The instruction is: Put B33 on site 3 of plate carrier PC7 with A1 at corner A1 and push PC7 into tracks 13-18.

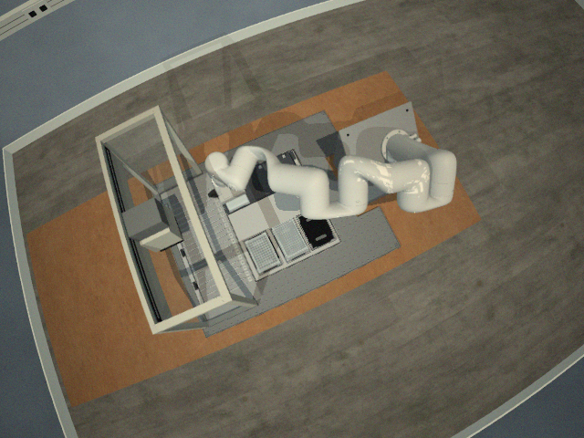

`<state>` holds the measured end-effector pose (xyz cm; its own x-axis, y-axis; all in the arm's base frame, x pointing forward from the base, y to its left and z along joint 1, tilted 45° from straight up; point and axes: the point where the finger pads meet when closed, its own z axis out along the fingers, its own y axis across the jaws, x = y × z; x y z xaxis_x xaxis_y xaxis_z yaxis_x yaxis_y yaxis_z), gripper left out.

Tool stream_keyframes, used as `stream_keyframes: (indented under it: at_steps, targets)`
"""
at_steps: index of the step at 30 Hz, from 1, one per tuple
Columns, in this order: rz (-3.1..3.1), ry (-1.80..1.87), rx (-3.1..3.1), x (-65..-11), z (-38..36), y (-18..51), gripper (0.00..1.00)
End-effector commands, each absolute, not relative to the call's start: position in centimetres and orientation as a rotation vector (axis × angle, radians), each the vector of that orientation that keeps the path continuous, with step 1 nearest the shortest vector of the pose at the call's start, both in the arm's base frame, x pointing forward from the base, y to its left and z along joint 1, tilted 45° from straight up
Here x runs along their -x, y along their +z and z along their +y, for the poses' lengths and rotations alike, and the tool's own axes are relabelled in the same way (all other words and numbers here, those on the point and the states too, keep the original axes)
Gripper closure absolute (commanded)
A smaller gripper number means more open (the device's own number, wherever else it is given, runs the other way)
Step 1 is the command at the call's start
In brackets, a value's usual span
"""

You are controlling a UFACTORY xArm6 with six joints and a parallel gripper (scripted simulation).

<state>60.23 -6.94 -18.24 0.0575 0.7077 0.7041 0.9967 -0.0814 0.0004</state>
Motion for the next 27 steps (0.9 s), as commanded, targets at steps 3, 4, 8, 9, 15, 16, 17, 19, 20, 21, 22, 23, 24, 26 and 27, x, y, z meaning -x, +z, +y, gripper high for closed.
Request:
stream_keyframes:
  at_steps: [3,4,8,9,15,16,17,19,20,21,22,23,24,26,27]
  targets:
    - [-1.701,-0.763,1.847,-60.39,-7.13,-18.06,1.0]
    - [-1.701,-0.763,1.847,-60.39,-7.13,-18.07,1.0]
    - [-1.702,-0.763,1.847,-60.39,-7.13,-18.07,1.0]
    - [-1.701,-0.763,1.847,-60.4,-7.08,-18.12,0.0]
    - [-1.702,-0.763,1.847,-60.4,-7.09,-18.11,0.0]
    - [-1.702,-0.763,1.847,-60.4,-7.09,-18.11,0.0]
    - [-1.701,-0.763,1.847,-60.4,-7.08,-18.12,0.0]
    - [-1.701,-0.763,1.847,-60.4,-7.08,-18.12,0.0]
    - [-1.701,-0.763,1.847,-60.4,-7.08,-18.12,0.0]
    - [-1.702,-0.763,1.847,-60.4,-7.09,-18.11,0.0]
    - [-1.702,-0.763,1.847,-60.4,-7.09,-18.11,0.0]
    - [-1.702,-0.763,1.847,-60.4,-7.09,-18.12,0.0]
    - [-1.702,-0.763,1.847,-60.4,-7.09,-18.11,0.0]
    - [-1.702,-0.763,1.847,-60.4,-7.09,-18.11,0.0]
    - [-1.702,-0.763,1.847,-60.4,-7.09,-18.11,0.0]
